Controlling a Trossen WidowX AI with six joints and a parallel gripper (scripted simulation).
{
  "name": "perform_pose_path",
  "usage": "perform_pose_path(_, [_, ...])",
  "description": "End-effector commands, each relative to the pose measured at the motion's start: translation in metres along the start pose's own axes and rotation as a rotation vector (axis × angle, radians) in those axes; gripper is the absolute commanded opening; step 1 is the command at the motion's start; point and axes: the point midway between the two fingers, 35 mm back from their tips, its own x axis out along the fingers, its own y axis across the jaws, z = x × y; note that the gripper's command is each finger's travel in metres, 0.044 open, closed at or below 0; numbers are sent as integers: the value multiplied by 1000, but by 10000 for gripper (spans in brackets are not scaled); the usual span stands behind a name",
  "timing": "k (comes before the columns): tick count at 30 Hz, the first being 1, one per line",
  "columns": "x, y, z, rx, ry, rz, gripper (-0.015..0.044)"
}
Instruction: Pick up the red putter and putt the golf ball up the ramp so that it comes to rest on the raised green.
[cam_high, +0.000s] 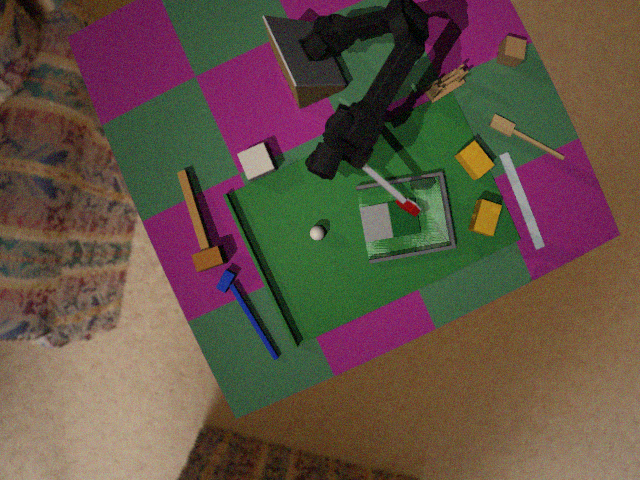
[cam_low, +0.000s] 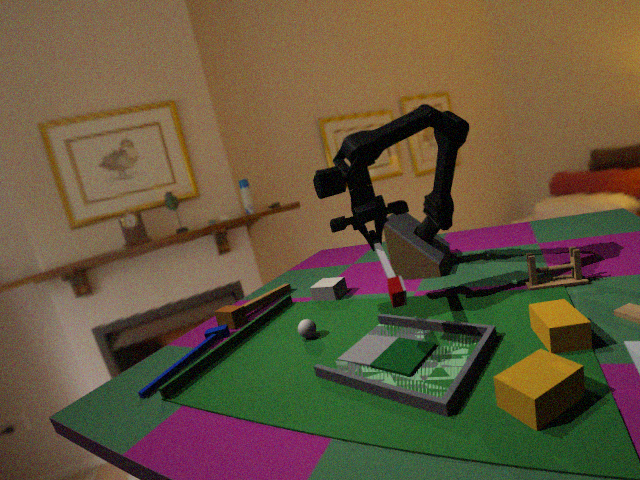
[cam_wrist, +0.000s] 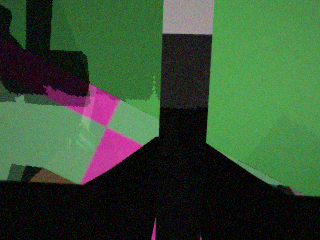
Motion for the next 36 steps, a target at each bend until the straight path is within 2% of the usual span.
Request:
perform_pose_path(1, [-7,-26,-18,151,-4,-24,0])
perform_pose_path(18, [-6,-102,-108,710,16,-48,0])
perform_pose_path(26, [-3,-103,-109,716,16,-48,0])
perform_pose_path(36, [34,-105,-110,715,15,-47,0])
